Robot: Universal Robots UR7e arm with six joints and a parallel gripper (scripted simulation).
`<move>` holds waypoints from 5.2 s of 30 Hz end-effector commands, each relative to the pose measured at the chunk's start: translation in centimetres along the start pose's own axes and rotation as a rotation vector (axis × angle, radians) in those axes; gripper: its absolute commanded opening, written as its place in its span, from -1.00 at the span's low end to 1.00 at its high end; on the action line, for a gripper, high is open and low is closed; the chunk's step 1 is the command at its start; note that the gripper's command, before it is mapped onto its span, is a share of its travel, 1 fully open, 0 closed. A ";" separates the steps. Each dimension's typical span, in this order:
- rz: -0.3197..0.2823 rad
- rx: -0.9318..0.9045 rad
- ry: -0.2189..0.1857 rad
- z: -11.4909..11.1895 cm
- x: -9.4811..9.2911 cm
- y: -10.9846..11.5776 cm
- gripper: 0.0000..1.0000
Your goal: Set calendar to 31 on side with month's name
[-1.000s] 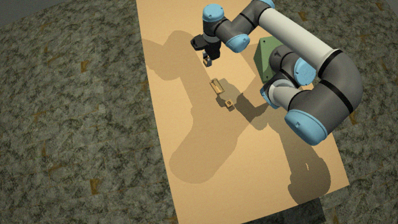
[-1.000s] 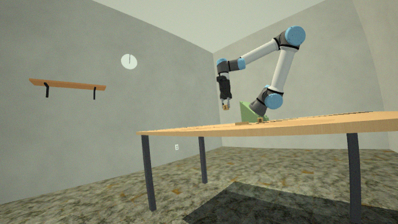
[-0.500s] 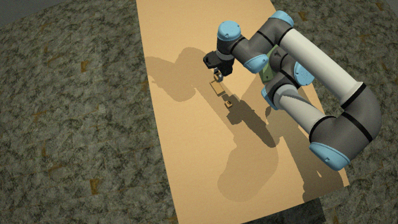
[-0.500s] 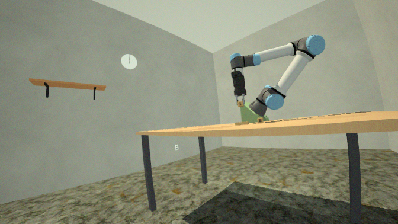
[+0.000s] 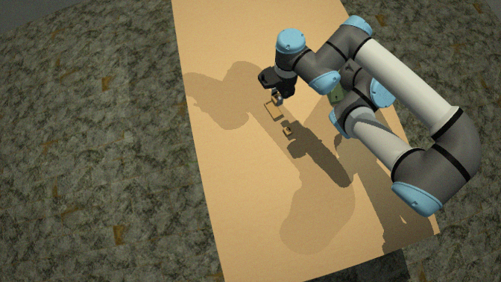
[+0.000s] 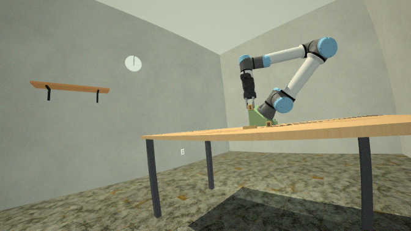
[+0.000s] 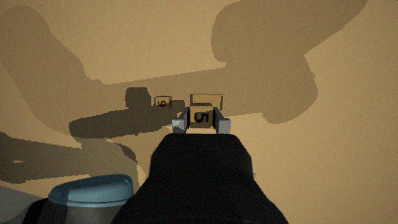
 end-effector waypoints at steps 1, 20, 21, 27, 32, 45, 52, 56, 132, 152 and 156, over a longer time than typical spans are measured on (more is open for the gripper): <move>-0.001 -0.002 -0.004 -0.1 -0.3 0.1 0.20; -0.002 -0.002 -0.005 -0.1 -4.6 0.1 0.20; -0.002 -0.002 -0.005 -0.1 -4.9 0.1 0.20; -0.002 -0.002 -0.005 -0.2 -6.2 0.1 0.20; -0.002 -0.002 -0.005 -0.2 -6.6 0.1 0.20; 0.000 -0.001 -0.002 -0.1 -6.5 0.1 0.20; 0.000 -0.001 -0.003 -0.1 -6.5 0.1 0.20; 0.000 -0.001 -0.003 -0.1 -6.5 0.1 0.20; -0.001 -0.001 -0.003 -0.1 -9.1 0.1 0.20; -0.001 -0.001 -0.004 -0.1 -9.2 0.1 0.20; -0.001 -0.002 -0.004 -0.1 -9.2 0.1 0.20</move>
Point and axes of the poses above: the point where the finger pads meet when closed, its own x axis back along the fingers, its own z axis across the jaws, y = z × x, the point moved 1 cm from there along x, back along the fingers, and after that the axes turned 5 degrees about -x, right-handed, at the moved point
